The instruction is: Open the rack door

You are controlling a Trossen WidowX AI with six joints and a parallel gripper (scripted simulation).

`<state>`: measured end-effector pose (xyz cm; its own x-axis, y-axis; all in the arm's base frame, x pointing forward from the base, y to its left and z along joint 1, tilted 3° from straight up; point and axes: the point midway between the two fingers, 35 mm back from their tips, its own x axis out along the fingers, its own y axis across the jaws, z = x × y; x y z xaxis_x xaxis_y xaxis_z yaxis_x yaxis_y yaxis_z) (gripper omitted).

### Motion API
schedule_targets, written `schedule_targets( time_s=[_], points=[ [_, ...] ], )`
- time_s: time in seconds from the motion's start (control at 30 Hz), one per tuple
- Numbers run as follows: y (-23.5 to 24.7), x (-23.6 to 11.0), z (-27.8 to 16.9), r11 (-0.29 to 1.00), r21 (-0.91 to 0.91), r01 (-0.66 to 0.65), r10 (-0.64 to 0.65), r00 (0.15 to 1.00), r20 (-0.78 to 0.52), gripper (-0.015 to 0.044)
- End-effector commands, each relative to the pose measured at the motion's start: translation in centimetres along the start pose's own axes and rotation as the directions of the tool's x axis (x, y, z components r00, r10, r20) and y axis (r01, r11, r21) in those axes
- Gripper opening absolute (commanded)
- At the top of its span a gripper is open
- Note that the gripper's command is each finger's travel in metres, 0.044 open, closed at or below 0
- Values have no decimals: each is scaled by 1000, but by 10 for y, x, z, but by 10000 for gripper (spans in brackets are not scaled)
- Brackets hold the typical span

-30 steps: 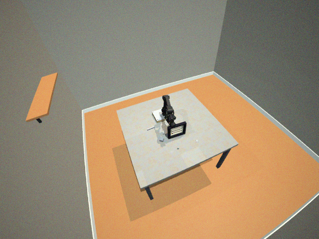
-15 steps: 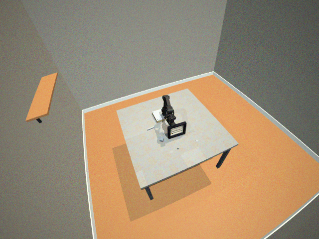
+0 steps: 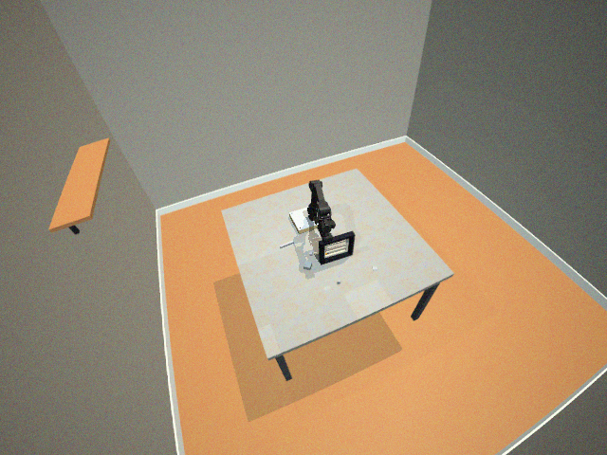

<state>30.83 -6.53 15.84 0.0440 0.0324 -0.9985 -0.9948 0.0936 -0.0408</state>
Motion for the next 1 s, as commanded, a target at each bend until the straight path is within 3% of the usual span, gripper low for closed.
schedule_targets(
  time_s=[0.0, 0.97],
  points=[
    [6, 1, 3, 997, 78, -8, 7, 1000, 5, 16],
    [54, 1, 34, 833, 553, -14, 12, 1000, 9, 16]
  ],
)
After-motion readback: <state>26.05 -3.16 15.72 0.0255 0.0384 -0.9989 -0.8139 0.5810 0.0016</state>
